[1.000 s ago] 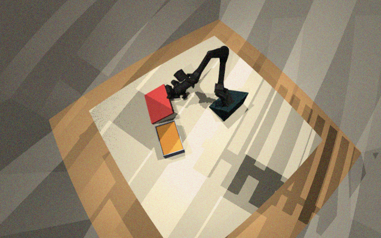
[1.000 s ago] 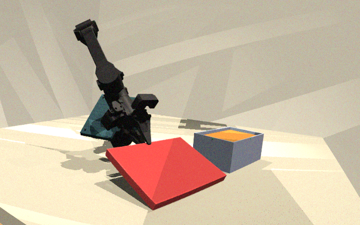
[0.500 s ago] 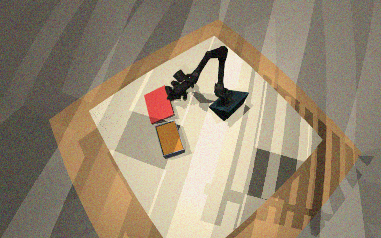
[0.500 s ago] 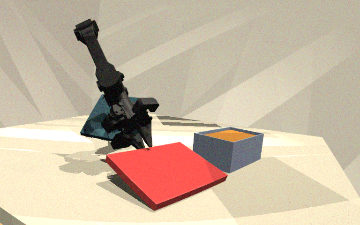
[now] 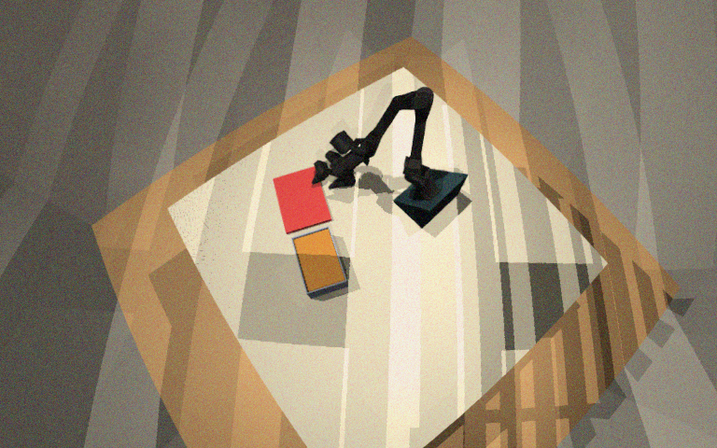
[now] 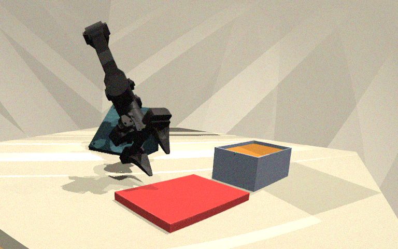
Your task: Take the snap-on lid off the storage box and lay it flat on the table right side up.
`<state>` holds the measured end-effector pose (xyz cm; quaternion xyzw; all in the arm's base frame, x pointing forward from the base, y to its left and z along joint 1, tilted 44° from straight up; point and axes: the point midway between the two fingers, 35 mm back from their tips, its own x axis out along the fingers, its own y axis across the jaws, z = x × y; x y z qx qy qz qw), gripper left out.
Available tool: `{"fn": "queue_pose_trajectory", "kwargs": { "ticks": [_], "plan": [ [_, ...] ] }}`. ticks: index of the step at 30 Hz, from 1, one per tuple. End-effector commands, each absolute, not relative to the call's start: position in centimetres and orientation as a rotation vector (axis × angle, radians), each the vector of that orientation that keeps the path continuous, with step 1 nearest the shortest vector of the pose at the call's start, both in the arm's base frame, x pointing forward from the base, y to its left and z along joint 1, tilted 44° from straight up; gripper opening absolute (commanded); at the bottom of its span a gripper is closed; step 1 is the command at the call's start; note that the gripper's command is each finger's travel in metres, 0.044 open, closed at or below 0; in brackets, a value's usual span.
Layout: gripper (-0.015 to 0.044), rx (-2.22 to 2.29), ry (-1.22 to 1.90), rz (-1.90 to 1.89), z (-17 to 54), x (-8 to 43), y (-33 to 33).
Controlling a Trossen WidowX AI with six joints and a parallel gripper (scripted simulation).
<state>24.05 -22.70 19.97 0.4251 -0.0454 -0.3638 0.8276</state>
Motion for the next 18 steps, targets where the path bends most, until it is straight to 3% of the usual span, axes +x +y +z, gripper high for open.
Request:
{"fn": "queue_pose_trajectory", "kwargs": {
  "ticks": [1,18],
  "plan": [
    [0.044,0.899,-0.097,-0.766,19.9,23.3,-22.4],
    [0.044,0.897,-0.095,-0.767,18.8,20.2,-21.6]
  ]
}}
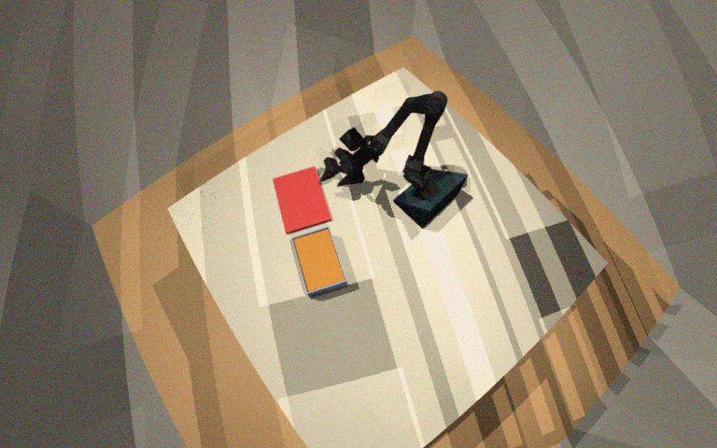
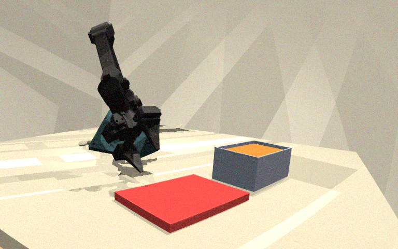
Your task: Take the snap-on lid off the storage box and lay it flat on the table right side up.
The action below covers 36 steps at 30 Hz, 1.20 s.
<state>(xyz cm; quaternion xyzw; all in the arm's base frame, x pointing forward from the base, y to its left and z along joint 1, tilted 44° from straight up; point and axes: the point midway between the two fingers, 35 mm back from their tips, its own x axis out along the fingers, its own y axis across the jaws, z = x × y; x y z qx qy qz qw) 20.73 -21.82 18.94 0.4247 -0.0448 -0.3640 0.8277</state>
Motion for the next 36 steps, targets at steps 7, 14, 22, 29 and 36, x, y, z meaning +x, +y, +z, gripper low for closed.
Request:
{"fn": "queue_pose_trajectory", "kwargs": {
  "ticks": [7,14,22,29,36],
  "plan": [
    [0.044,0.897,-0.095,-0.767,18.5,19.0,-21.3],
    [0.044,0.897,-0.095,-0.767,19.3,18.9,-20.5],
    [0.044,0.898,-0.095,-0.767,20.2,18.4,-19.3],
    [0.044,0.898,-0.095,-0.767,21.0,17.9,-18.3],
    [0.044,0.898,-0.095,-0.767,21.8,17.3,-17.3]
  ]
}}
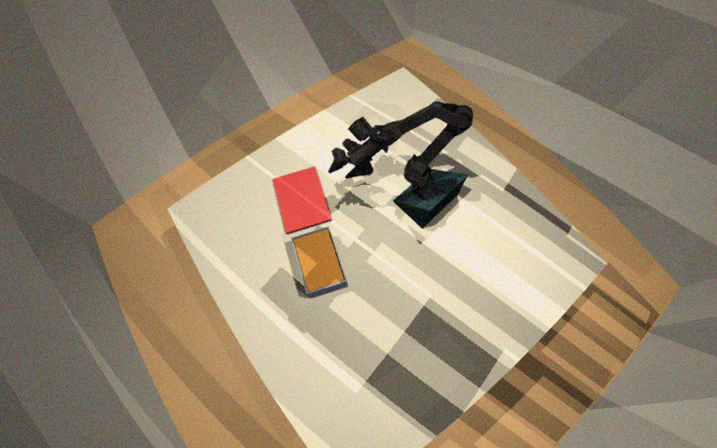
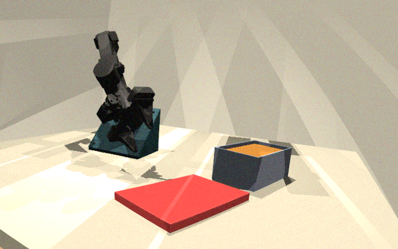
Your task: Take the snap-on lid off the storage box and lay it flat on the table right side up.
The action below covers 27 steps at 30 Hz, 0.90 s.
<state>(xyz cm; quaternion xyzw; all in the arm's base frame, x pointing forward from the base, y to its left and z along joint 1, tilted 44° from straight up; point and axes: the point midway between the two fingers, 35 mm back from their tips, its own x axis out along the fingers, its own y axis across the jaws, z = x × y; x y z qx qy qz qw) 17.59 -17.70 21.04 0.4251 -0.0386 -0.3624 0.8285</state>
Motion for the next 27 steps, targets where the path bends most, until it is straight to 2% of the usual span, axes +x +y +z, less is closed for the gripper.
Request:
{"fn": "queue_pose_trajectory", "kwargs": {
  "ticks": [1,27],
  "plan": [
    [0.044,0.898,-0.095,-0.767,21.9,17.3,-17.1],
    [0.044,0.9,-0.095,-0.767,22.8,16.5,-15.4]
  ]
}}
